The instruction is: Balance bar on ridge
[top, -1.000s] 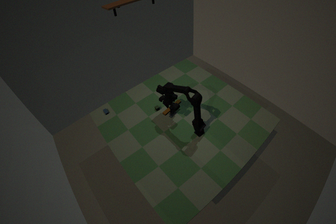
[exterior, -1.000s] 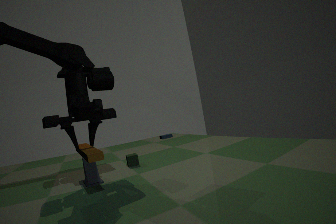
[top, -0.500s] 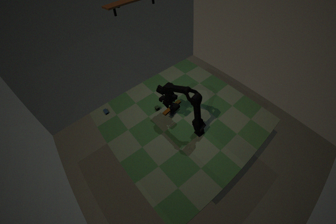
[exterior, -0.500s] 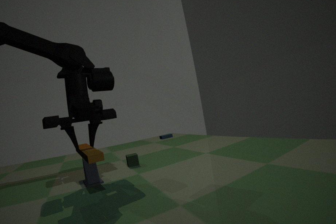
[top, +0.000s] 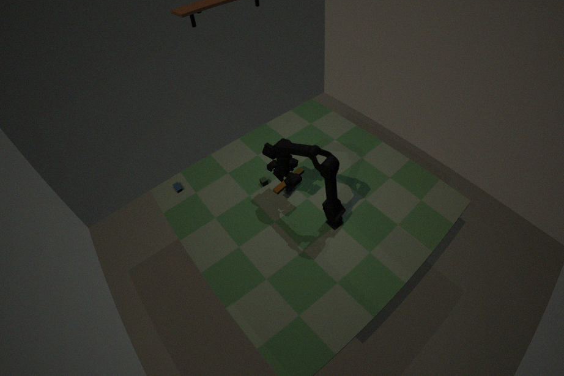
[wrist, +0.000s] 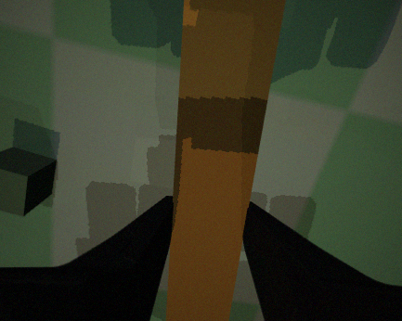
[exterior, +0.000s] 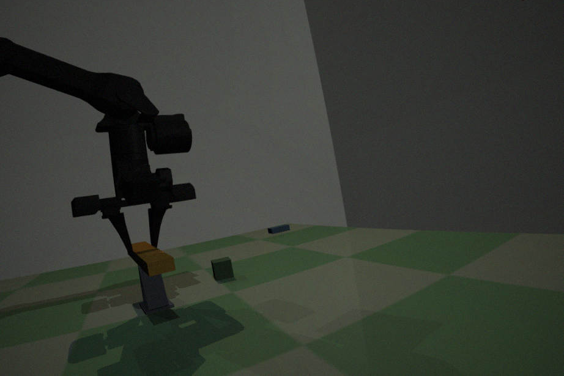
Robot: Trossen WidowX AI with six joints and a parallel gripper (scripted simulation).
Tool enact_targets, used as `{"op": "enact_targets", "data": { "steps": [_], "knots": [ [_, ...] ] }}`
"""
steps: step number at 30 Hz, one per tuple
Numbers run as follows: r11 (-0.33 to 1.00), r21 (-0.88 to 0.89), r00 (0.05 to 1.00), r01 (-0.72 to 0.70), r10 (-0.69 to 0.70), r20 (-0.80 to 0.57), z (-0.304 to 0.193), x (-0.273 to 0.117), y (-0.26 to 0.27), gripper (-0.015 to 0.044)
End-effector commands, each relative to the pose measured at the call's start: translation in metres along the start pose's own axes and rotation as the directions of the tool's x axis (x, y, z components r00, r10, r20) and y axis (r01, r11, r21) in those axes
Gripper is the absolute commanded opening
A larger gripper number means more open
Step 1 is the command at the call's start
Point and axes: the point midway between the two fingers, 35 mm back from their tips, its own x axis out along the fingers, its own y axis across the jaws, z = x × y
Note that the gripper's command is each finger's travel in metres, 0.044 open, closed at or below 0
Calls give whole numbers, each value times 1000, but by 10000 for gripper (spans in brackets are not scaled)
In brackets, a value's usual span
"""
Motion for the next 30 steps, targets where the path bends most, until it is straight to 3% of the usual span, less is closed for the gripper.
{"op": "enact_targets", "data": {
  "steps": [1,30],
  "knots": [
    [1000,2,1000,-1,2,-3,0,1,0,0],
    [1000,2,1000,-1,2,-3,0,3,0,0]
  ]
}}
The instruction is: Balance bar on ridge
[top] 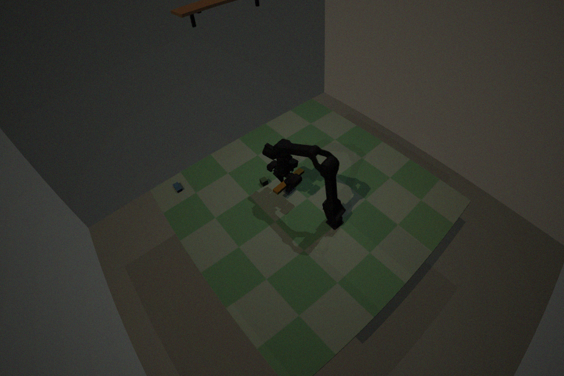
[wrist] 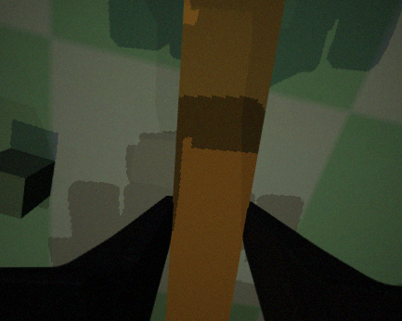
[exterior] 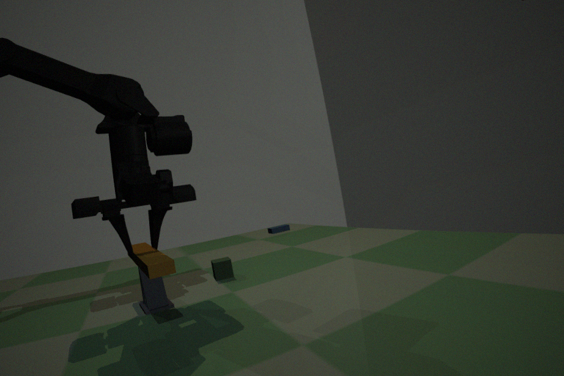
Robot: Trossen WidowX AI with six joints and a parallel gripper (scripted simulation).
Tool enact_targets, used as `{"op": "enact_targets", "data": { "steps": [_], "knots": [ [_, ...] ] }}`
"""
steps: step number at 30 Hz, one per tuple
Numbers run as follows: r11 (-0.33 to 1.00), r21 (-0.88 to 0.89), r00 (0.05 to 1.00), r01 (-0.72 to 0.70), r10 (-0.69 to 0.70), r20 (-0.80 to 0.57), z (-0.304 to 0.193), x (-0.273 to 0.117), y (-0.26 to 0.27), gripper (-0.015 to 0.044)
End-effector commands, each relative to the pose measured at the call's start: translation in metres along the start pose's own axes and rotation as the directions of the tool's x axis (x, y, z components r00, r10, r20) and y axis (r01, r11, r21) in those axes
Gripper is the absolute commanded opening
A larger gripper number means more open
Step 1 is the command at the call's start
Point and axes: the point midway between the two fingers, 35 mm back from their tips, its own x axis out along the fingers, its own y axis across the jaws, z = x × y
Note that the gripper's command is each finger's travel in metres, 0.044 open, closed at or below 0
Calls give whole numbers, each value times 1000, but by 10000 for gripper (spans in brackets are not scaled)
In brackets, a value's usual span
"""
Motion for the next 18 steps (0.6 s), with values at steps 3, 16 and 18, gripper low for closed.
{"op": "enact_targets", "data": {
  "steps": [3,16,18],
  "knots": [
    [1000,2,1000,-1,1,-3,0,1,0,0],
    [1000,2,1000,-1,1,-3,0,2,0,0],
    [1000,2,1000,-1,1,-3,0,2,0,0]
  ]
}}
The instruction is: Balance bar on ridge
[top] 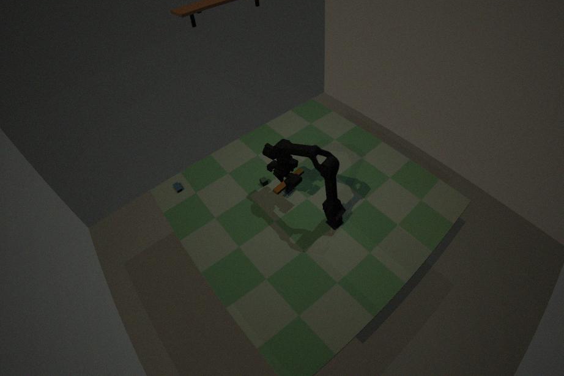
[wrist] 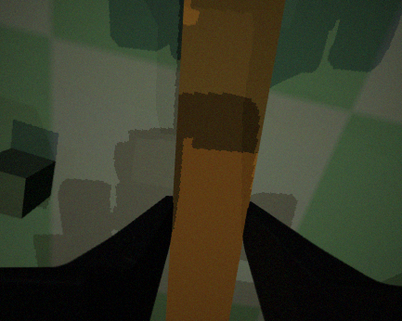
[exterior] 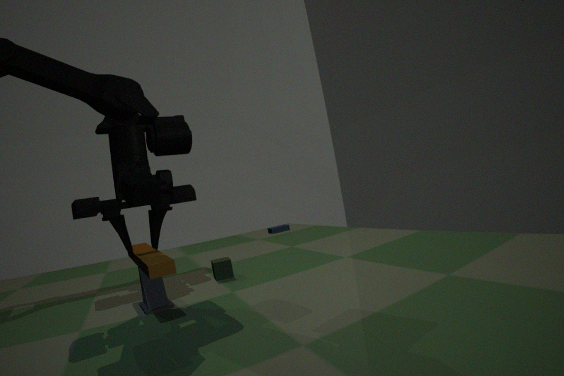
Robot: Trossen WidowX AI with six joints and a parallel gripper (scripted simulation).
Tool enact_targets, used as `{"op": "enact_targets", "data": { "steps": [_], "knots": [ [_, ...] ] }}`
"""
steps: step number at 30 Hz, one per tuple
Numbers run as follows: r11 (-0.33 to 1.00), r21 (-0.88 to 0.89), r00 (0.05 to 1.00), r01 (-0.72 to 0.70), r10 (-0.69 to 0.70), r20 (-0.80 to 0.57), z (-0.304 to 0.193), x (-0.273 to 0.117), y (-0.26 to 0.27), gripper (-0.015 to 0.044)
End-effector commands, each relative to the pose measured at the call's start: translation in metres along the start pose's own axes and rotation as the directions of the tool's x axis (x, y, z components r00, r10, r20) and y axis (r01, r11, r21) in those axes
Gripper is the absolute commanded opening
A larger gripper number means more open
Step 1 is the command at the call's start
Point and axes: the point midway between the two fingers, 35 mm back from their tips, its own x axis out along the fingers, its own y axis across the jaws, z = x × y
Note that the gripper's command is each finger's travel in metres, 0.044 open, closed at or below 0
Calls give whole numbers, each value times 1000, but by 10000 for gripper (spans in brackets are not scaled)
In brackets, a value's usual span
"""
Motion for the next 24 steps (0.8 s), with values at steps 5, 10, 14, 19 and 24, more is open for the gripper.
{"op": "enact_targets", "data": {
  "steps": [5,10,14,19,24],
  "knots": [
    [1000,2,1000,-1,1,-3,0,1,0,0],
    [1000,2,1000,-1,1,-3,0,2,0,0],
    [1000,2,1000,-1,1,-3,0,2,0,0],
    [1000,2,1000,-1,1,-3,0,2,0,0],
    [1000,2,1000,-1,1,-3,0,3,0,0]
  ]
}}
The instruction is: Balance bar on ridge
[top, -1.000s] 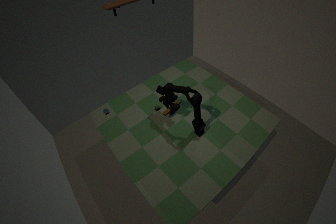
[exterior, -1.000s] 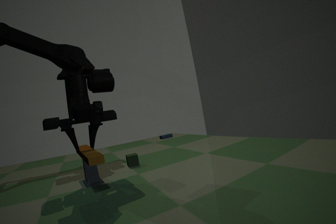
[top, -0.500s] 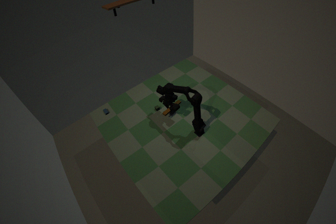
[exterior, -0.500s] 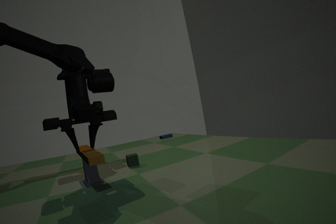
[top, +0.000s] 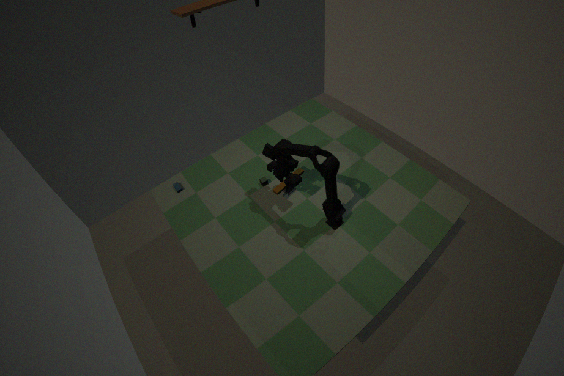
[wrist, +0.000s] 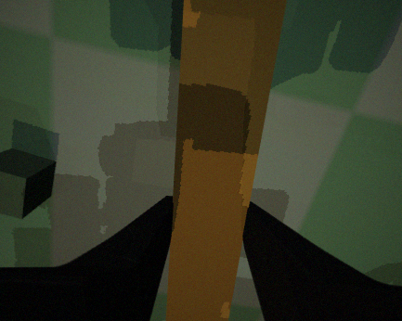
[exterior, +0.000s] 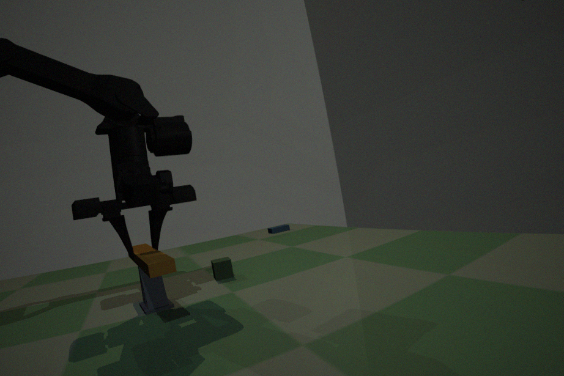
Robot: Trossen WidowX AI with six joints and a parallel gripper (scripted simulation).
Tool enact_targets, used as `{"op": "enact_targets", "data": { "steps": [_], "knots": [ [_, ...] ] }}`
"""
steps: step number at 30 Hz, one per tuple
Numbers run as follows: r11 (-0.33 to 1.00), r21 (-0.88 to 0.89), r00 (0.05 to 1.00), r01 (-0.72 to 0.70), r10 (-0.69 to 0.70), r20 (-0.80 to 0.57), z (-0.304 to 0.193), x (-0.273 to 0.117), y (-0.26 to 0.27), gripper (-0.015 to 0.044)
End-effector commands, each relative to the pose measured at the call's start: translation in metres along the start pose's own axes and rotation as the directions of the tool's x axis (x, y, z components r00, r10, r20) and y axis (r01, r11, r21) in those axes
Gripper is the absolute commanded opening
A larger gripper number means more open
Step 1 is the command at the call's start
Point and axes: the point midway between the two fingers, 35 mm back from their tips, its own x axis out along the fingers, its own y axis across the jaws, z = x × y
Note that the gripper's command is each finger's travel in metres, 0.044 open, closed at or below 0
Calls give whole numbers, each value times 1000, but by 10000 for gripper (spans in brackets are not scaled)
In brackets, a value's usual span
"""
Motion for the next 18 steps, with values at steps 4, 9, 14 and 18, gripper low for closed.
{"op": "enact_targets", "data": {
  "steps": [4,9,14,18],
  "knots": [
    [1000,2,1000,1,-1,-2,-1,2,0,0],
    [1000,2,1000,1,-1,-2,-1,3,0,0],
    [1000,2,1000,1,-1,-2,-1,1,0,0],
    [1000,2,1000,1,-1,-2,-1,1,0,0]
  ]
}}
